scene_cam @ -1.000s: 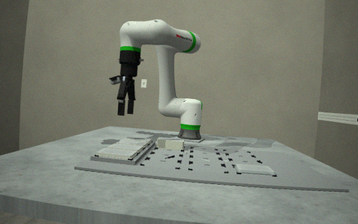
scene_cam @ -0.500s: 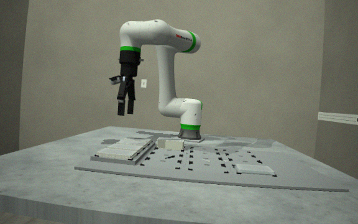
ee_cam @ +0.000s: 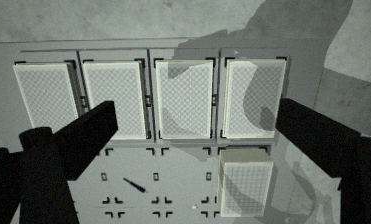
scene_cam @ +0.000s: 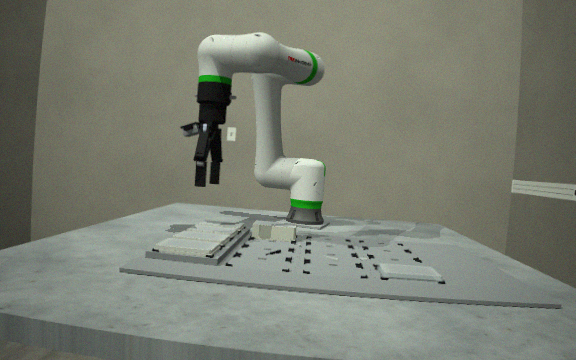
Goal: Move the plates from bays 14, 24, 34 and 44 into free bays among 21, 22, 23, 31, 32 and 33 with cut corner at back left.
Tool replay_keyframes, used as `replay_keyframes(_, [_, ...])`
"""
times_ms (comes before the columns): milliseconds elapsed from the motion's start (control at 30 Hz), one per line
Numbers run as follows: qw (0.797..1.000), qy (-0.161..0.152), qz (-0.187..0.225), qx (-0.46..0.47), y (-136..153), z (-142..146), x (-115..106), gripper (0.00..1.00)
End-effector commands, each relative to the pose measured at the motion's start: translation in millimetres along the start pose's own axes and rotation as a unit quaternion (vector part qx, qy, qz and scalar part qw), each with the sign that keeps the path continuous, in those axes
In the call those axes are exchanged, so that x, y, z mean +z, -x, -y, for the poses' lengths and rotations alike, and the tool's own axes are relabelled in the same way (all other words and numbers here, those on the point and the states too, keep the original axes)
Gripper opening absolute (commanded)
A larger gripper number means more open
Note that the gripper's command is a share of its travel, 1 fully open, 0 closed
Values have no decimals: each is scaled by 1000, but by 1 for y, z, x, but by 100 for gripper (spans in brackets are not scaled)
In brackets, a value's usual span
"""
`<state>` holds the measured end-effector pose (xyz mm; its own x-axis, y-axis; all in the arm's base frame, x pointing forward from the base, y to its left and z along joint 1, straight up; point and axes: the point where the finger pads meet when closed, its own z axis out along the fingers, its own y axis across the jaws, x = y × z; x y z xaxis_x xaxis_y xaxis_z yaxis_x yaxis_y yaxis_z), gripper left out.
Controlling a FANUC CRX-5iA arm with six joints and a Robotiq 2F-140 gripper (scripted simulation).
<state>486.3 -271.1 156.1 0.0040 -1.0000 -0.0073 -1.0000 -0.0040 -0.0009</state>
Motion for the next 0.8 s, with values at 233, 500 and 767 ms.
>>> replay_keyframes(233, [1000,-1,-1,0,33,0,2,100])
replay_keyframes(500, [1000,-1,-1,0,65,0,5,100])
replay_keyframes(767, [1000,-1,-1,0,88,0,7,100])
